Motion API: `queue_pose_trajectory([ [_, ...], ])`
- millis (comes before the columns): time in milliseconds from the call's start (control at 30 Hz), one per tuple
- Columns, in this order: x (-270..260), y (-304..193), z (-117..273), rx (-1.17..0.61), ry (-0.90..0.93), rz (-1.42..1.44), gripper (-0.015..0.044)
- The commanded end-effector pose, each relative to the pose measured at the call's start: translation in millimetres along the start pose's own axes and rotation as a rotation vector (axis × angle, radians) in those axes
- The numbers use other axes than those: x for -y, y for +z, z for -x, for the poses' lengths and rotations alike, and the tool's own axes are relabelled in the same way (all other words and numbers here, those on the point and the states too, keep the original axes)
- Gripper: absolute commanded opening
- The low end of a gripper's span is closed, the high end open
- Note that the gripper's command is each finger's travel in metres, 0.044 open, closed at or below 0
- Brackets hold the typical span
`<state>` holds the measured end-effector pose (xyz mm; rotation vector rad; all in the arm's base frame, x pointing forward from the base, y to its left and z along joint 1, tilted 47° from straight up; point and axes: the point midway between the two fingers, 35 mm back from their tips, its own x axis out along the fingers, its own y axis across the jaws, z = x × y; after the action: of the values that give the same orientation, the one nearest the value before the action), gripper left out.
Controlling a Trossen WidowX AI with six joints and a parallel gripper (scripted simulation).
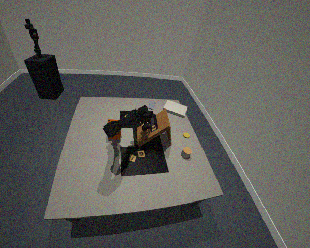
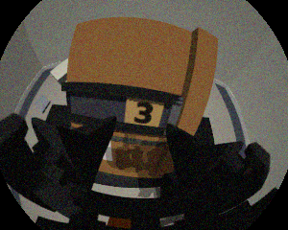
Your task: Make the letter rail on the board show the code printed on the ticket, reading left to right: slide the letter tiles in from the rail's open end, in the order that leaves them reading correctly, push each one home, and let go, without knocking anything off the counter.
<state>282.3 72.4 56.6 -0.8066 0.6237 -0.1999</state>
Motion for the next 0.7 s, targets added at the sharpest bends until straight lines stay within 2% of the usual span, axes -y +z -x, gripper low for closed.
queue_pose_trajectory([
  [0,0.8,0.8,3.1,0.003,-0.003,-0.008,0.0295],
  [667,2.4,2.0,10.5,0.002,-0.002,-0.008,0.0295],
])
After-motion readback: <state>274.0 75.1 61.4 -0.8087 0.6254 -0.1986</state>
